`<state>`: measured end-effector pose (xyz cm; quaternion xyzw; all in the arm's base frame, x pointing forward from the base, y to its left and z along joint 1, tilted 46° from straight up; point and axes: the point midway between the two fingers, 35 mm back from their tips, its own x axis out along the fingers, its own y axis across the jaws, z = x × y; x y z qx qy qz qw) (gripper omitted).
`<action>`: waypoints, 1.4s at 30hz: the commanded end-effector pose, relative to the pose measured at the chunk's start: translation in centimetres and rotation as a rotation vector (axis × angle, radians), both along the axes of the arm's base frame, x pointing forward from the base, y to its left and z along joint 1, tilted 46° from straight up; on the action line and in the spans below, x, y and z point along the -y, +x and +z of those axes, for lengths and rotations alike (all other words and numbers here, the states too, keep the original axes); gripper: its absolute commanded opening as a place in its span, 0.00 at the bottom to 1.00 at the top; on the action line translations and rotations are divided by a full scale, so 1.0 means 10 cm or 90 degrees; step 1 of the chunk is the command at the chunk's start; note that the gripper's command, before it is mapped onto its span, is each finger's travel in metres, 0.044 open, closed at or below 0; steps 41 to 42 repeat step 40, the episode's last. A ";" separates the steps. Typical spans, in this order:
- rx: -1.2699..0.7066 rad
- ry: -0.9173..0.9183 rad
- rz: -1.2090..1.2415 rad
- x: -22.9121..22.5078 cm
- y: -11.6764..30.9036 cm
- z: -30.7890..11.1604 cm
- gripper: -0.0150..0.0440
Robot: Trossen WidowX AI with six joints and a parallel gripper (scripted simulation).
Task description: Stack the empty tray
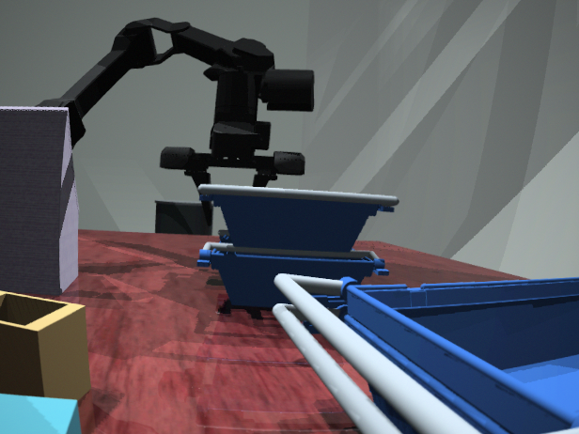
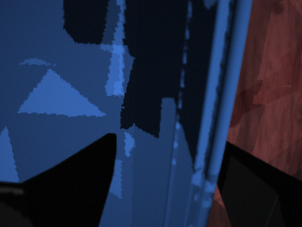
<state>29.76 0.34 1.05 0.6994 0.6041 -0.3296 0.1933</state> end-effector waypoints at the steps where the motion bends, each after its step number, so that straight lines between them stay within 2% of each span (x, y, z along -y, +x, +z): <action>1: -0.003 0.000 0.001 0.00 -0.01 0.00 0.75; 11: -0.003 0.000 0.001 0.00 -0.01 0.00 1.00; 21: 0.000 -0.002 0.000 0.08 0.01 0.06 1.00; 37: -0.004 -0.003 0.000 0.77 -0.04 0.73 1.00; 42: -0.004 -0.003 0.001 0.79 -0.05 0.76 1.00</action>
